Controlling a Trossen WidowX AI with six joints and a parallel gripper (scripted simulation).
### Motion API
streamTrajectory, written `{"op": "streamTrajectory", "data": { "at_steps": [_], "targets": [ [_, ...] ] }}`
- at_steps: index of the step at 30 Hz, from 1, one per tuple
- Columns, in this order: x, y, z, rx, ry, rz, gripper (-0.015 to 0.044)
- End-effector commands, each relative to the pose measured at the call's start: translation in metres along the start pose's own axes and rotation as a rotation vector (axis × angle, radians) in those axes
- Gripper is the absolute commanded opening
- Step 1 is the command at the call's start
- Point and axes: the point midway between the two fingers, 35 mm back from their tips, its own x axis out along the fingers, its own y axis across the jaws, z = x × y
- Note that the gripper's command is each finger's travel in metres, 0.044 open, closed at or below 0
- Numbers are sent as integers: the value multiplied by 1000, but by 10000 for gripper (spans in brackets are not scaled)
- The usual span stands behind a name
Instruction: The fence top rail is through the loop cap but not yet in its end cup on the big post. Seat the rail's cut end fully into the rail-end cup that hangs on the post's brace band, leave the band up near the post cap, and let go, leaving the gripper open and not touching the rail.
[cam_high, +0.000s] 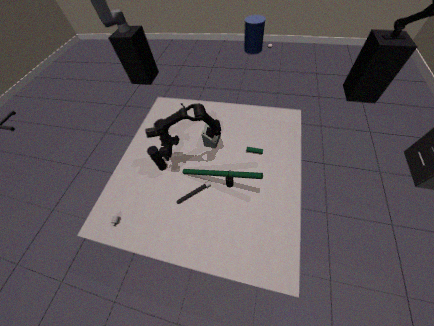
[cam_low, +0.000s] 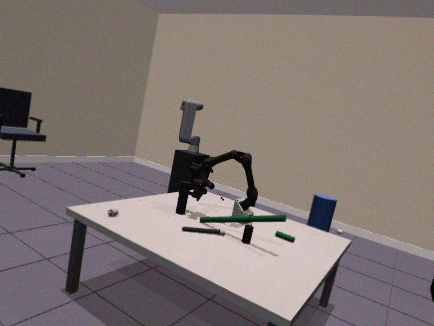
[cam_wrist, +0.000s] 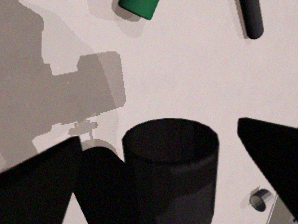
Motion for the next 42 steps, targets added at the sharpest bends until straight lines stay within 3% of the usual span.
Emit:
{"op": "streamTrajectory", "data": {
  "at_steps": [1,4,17,20,23,42],
  "targets": [
    [9,0,3,2,-8,-1,440],
    [10,0,3,2,-8,-1,440],
    [10,0,3,2,-8,-1,99],
    [10,0,3,2,-8,-1,79],
    [11,-1,3,13,-1,0,0],
    [17,-11,2,127,63,0,0]
  ]
}}
